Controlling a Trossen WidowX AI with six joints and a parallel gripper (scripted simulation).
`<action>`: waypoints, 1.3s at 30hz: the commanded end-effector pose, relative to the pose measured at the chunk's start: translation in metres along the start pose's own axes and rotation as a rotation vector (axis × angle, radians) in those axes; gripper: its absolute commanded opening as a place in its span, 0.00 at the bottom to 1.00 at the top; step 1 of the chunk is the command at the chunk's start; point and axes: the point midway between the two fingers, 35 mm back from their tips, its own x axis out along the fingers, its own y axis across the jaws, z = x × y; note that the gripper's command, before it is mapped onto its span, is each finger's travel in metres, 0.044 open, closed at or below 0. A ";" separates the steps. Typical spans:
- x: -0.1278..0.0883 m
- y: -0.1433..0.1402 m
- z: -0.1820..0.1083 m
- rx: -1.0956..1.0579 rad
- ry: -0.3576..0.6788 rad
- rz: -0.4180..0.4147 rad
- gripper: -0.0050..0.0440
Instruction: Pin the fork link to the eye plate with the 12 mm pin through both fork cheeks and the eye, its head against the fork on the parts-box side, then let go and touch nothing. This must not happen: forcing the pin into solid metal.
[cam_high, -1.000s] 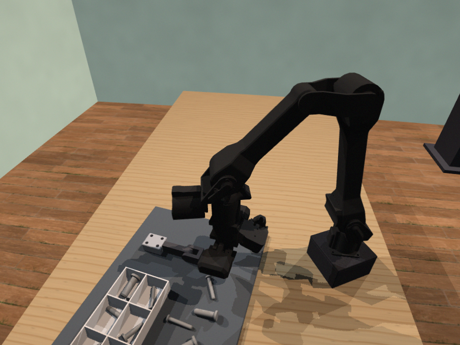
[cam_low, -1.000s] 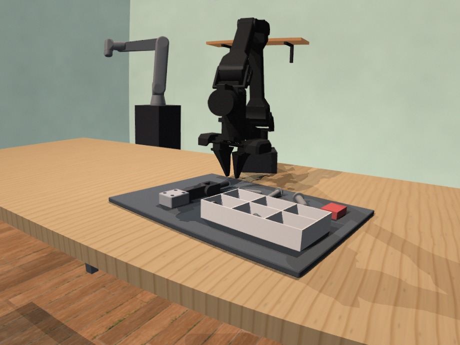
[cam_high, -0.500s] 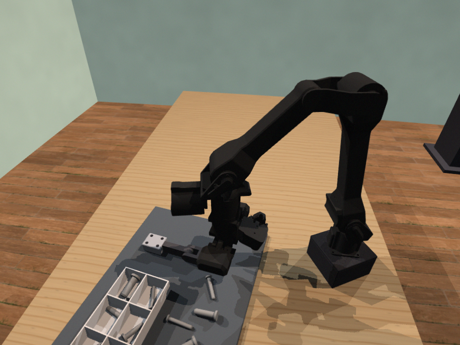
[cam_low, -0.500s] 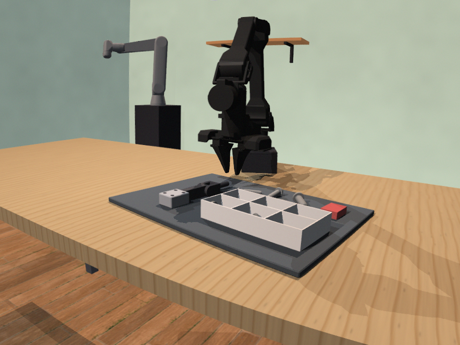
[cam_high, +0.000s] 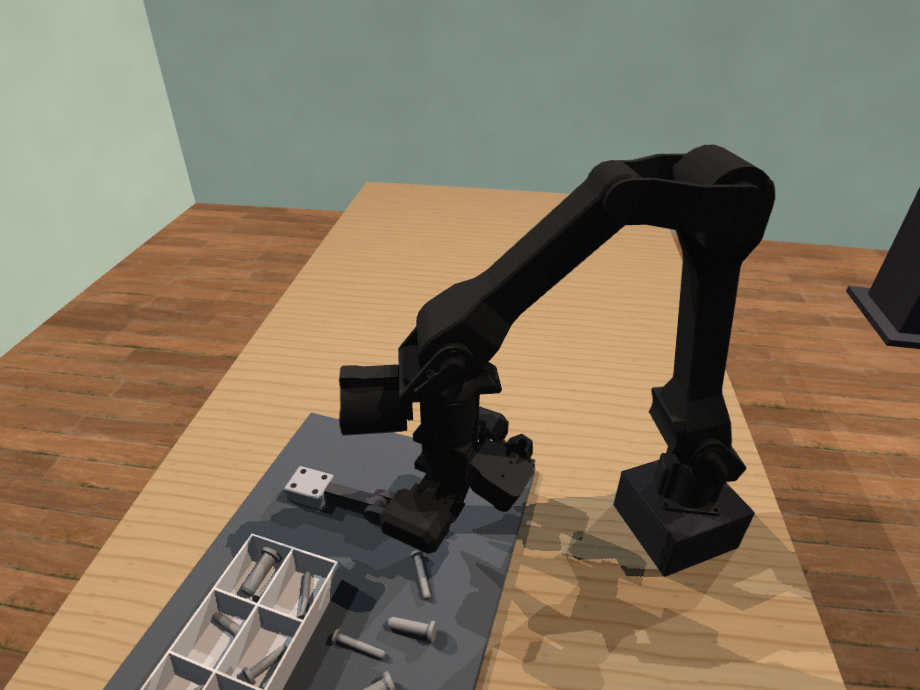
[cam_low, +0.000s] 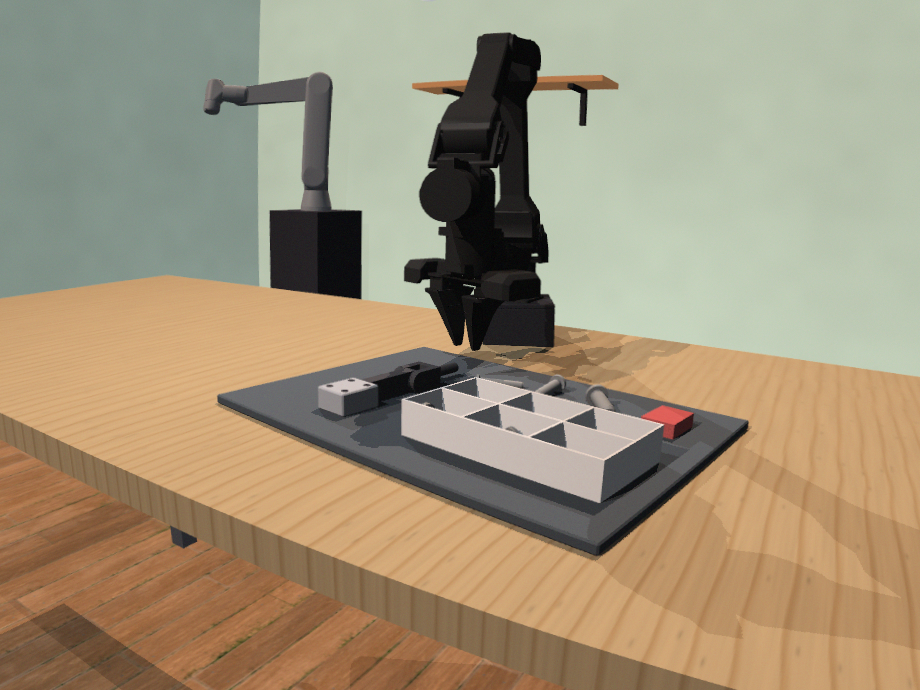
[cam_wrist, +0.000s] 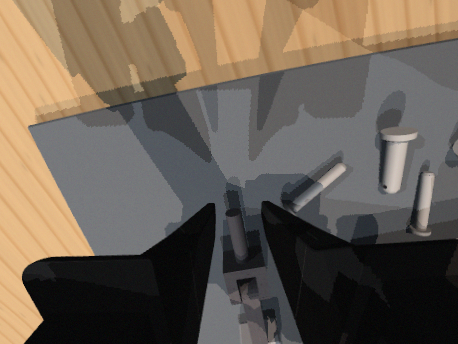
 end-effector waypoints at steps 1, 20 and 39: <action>0.000 -0.010 -0.001 0.187 0.000 0.002 0.39; -0.001 -0.054 0.002 1.271 0.001 -0.004 0.39; -0.001 -0.097 0.013 2.297 -0.005 -0.011 0.39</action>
